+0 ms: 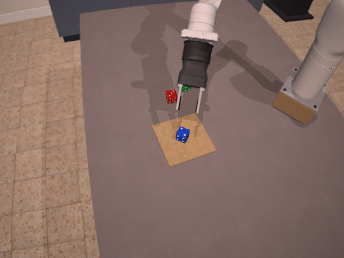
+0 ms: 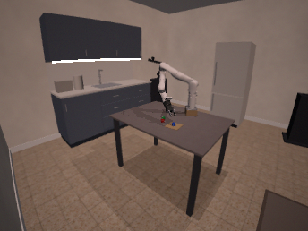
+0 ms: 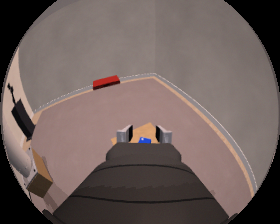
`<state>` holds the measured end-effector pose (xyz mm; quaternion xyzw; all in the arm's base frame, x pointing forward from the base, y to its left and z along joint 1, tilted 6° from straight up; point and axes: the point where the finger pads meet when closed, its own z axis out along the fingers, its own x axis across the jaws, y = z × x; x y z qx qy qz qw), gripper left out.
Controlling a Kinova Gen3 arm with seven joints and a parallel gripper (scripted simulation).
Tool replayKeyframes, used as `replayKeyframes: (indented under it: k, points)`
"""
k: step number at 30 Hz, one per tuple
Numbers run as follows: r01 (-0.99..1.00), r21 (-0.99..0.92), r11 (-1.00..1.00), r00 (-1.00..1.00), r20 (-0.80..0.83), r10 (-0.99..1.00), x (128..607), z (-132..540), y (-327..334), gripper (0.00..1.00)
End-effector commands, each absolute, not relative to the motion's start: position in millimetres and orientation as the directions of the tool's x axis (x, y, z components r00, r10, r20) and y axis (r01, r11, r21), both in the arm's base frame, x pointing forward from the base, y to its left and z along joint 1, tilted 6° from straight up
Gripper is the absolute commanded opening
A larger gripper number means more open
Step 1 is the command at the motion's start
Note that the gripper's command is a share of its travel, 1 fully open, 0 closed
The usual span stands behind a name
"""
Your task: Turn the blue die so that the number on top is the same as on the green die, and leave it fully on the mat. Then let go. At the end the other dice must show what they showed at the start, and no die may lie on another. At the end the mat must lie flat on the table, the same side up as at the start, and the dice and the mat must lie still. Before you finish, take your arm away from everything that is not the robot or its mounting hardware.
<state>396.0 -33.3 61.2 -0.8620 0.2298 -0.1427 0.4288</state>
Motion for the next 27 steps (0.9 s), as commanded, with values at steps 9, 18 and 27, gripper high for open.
replayKeyframes:
  k: [9, 18, 27]
  points:
    - [-0.395, -0.568, -0.722, 0.861, 0.045, -0.506, 402.6, 72.1, -19.9, 0.87]
    - [-0.445, -0.413, -0.794, 0.862, 0.043, -0.505, 405.3, 76.8, -13.9, 0.87]
    - [-0.479, -0.259, -0.839, 0.861, 0.047, -0.507, 409.0, 83.4, -8.6, 0.87]
